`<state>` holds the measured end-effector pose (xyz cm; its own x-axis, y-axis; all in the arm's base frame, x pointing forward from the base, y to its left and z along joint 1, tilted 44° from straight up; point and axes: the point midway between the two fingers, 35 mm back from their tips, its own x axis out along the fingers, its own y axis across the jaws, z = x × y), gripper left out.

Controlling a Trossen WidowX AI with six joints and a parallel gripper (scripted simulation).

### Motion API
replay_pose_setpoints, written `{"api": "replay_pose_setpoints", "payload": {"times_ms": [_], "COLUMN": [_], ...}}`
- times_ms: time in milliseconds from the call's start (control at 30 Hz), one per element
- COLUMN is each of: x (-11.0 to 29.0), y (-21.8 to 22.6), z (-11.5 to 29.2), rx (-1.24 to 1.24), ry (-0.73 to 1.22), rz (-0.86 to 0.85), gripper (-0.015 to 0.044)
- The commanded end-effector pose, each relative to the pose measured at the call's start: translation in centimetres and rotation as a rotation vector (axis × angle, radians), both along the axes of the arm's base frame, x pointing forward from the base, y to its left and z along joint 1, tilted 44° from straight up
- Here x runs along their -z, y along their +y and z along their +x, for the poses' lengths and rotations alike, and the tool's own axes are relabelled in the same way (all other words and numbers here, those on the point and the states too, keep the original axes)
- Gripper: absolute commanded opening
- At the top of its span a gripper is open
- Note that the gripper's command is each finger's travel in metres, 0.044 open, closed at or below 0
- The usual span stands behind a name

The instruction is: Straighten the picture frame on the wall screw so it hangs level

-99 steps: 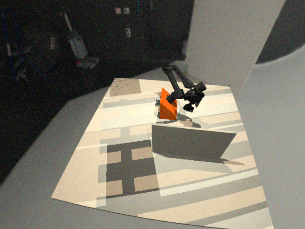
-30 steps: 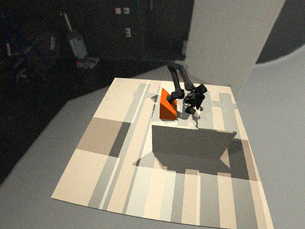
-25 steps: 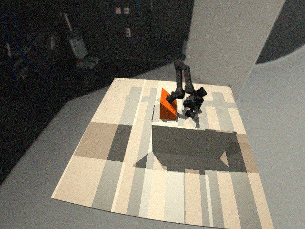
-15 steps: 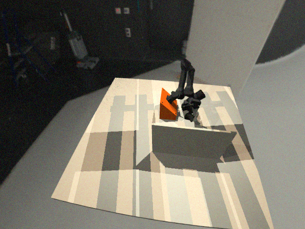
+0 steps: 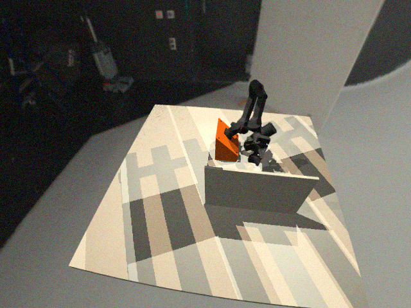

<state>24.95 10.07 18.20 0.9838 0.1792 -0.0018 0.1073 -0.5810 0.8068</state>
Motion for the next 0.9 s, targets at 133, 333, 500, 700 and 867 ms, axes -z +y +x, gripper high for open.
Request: {"api": "replay_pose_setpoints", "payload": {"times_ms": [133,333,500,700,867], "x": [-0.2,0.4,0.4,0.4,0.4], "y": [0.9,1.0,1.0,1.0,1.0], "z": [4.4,6.6,6.6,6.6,6.7], "rx": [0.001,0.001,0.001,0.001,0.001], "ry": [0.0,-0.001,-0.001,-0.001,-0.001], "rz": [0.004,0.004,0.004,0.004,0.004], "gripper": [0.026,0.026,0.026,0.026,0.026]}}
